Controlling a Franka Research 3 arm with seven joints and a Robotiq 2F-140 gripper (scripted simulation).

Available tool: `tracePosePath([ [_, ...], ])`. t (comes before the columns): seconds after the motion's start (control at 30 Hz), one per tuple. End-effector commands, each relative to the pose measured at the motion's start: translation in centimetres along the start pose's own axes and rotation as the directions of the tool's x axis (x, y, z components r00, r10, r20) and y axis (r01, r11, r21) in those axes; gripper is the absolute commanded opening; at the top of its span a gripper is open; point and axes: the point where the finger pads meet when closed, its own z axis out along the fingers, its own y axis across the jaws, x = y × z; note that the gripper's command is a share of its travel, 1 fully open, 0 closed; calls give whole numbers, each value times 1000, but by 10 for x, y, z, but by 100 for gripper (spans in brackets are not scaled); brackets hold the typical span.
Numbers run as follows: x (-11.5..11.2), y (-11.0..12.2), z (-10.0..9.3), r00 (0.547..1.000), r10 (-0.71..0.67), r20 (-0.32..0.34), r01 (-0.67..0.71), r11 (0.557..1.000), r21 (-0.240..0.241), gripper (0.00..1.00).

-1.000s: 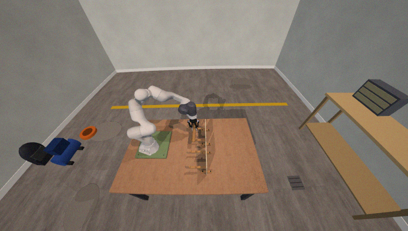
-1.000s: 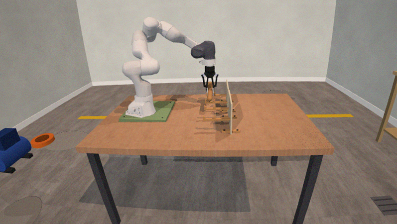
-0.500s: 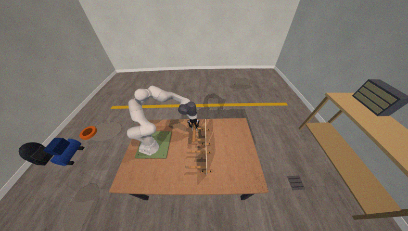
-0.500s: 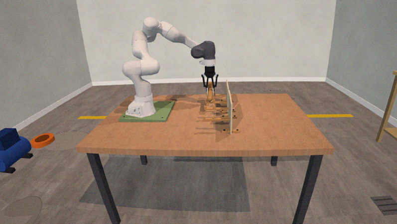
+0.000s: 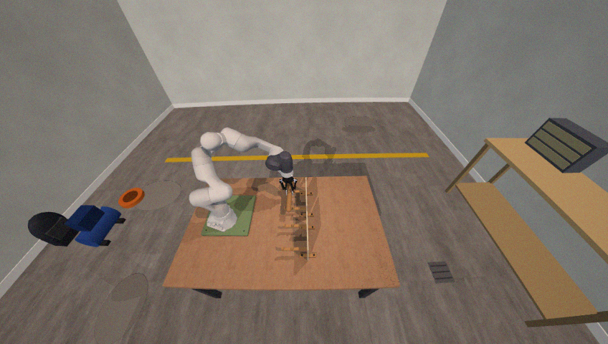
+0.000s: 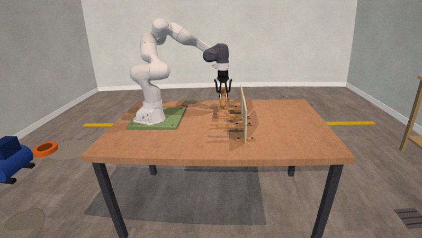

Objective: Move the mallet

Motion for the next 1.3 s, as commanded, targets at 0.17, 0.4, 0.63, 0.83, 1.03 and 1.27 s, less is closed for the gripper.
tracePosePath([
  [0.17, 0, 2, -1, 1000, -1, -5, 1, 1000, -5, 0],
  [0.4, 0, 2, -1, 1000, -1, -5, 1, 1000, -5, 0],
  [0.63, 0, 2, 3, 1000, -1, -4, 1, 1000, -5, 0],
  [0.83, 0, 2, 12, 1000, -1, -4, 1, 1000, -5, 0],
  [1.03, 0, 2, 14, 1000, -1, -4, 1, 1000, -5, 0],
  [1.27, 0, 2, 14, 1000, -1, -4, 1, 1000, -5, 0],
])
